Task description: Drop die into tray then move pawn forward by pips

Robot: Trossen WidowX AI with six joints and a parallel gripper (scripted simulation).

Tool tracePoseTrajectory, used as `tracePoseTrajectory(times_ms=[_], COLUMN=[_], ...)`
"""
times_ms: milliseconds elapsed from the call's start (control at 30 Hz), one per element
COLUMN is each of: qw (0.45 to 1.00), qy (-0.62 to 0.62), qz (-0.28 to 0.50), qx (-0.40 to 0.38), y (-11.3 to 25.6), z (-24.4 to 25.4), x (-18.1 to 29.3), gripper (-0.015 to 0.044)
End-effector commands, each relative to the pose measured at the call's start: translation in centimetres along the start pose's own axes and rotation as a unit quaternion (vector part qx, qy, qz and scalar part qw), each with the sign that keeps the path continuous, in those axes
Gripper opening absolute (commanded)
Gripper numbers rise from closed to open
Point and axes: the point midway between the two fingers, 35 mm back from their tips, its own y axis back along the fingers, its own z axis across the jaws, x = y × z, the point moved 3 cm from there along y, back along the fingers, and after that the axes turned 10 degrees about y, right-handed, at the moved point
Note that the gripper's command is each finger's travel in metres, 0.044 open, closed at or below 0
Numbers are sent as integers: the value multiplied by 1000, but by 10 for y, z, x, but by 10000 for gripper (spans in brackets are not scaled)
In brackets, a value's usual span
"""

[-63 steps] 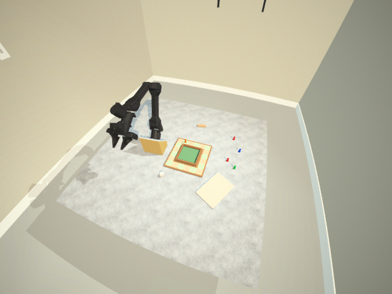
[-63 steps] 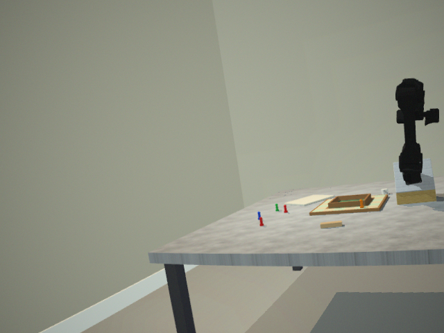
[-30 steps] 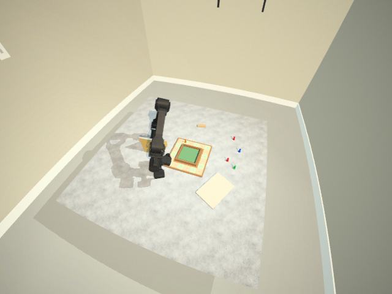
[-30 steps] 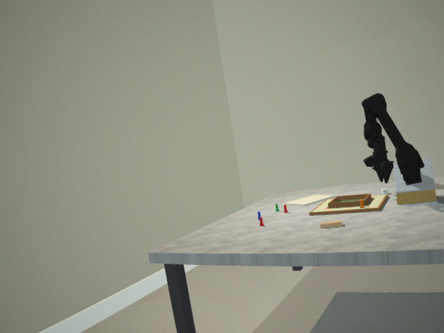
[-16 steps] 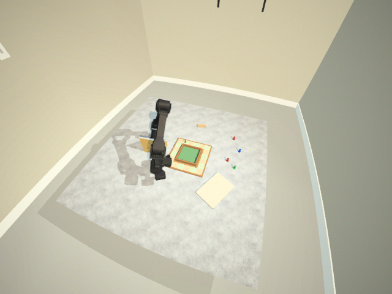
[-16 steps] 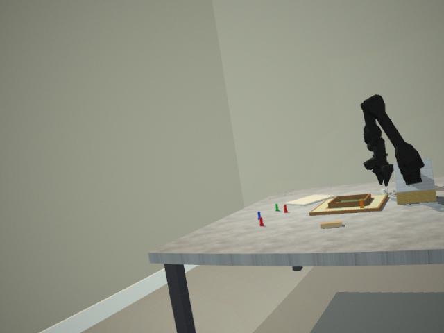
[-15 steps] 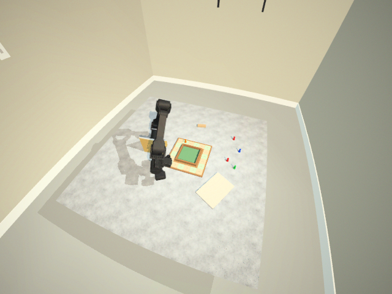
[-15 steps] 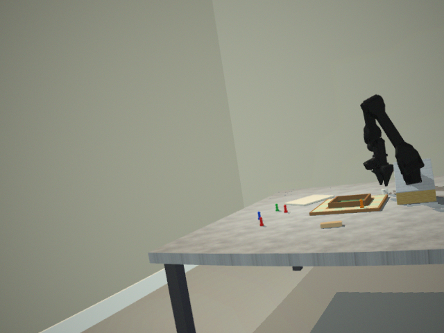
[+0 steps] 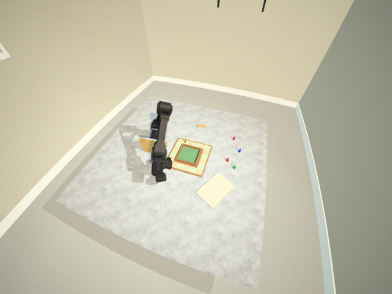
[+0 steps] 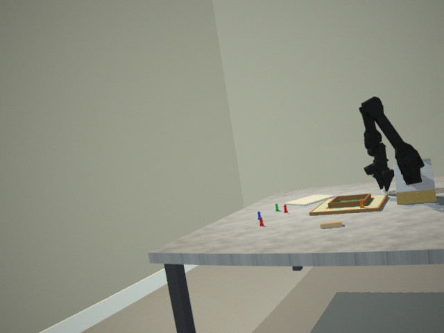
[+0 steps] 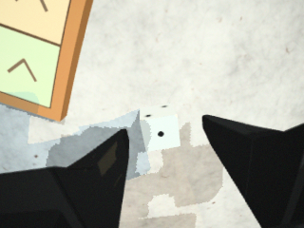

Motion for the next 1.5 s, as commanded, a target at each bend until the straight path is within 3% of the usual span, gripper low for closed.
tracePoseTrajectory(times_ms=[0, 33, 233, 467, 567, 1033, 1233, 1467], qw=[1000, 1000, 1000, 1000, 1000, 1000, 1000, 994], qy=[-4, -4, -4, -4, -4, -5, -14, -107], qz=[-3, -3, -3, -3, -3, -1, -1, 3], qx=[-6, -6, -6, -6, -5, -5, -5, 1], y=[-9, -9, -9, -9, -4, 109, 114, 115], z=[3, 3, 3, 3, 2, 1, 2, 1], x=[0, 0, 0, 0, 0, 3, 1, -21], gripper=[275, 275, 118, 71, 0, 0, 0, 0])
